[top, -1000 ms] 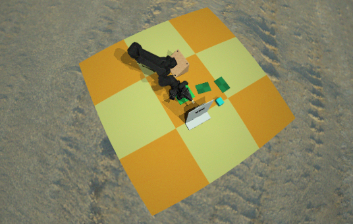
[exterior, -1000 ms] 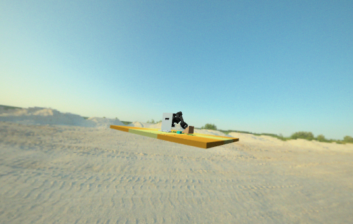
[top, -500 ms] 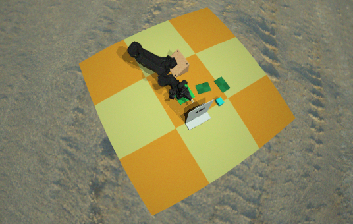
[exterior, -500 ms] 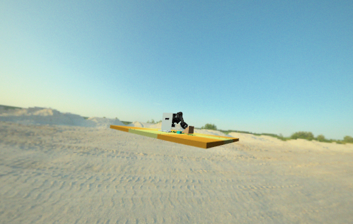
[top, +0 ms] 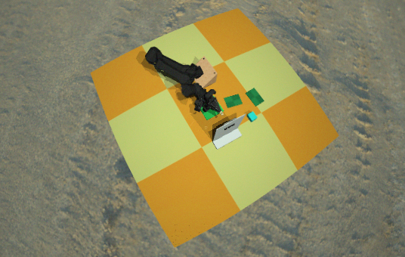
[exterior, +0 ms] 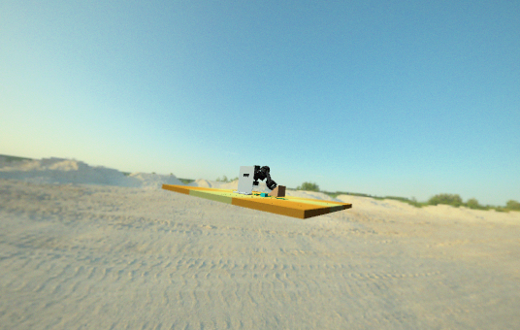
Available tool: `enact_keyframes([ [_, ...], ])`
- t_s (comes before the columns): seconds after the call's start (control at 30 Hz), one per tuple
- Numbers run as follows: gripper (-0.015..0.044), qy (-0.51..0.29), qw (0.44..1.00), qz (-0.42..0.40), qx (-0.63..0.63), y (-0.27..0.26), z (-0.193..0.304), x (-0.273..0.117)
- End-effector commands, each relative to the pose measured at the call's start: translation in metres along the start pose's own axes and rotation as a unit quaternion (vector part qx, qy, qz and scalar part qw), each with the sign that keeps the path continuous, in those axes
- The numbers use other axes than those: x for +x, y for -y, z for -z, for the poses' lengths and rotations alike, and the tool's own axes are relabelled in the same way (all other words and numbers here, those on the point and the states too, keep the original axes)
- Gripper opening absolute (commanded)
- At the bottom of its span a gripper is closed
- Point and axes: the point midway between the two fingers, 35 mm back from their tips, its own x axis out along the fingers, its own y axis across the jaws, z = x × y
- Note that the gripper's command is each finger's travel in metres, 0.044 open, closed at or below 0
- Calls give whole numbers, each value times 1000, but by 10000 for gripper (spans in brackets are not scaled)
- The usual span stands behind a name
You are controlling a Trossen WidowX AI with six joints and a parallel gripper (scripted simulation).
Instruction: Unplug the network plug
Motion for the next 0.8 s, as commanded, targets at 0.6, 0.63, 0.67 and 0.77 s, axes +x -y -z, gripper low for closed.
enact_keyframes([
  [0.6,0,-1,1000,6,9,-40,10,-16],
  [0.63,0,-4,1000,16,17,-37,12,-16],
  [0.67,0,-8,999,28,27,-34,15,-15],
  [0.77,0,-17,996,66,54,-23,23,-13],
])
